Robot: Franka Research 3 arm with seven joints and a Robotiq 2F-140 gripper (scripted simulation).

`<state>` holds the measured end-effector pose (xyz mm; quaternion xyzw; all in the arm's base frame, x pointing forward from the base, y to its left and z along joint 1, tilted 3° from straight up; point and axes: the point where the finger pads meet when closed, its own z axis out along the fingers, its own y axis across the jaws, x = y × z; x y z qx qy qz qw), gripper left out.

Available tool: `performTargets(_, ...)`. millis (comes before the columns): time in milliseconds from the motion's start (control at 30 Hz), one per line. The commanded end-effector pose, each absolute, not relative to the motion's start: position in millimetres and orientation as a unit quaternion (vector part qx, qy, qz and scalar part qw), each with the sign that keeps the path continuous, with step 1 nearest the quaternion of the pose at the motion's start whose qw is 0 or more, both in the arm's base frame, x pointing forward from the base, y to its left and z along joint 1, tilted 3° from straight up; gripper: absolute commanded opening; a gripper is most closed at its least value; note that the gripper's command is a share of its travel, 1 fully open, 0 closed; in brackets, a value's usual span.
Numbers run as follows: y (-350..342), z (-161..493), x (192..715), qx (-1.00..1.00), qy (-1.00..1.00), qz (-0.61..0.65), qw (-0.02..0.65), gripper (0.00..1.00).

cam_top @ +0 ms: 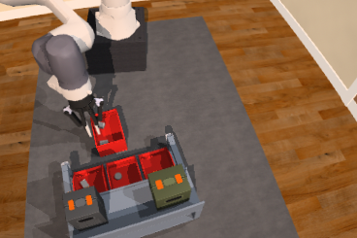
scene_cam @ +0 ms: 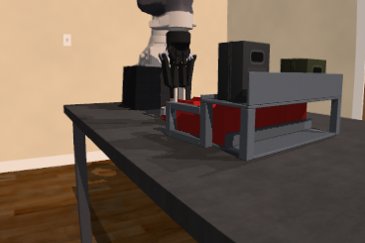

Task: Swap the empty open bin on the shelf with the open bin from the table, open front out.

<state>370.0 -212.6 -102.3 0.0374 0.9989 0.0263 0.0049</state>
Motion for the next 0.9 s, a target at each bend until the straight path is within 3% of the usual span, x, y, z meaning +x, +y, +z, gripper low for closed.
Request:
performTargets(0, -213, -102, 372, 0.039, 0.999, 0.026, 0.007, 0.15)
performTargets(867, -213, -88, 372, 0.039, 0.999, 0.026, 0.007, 0.15)
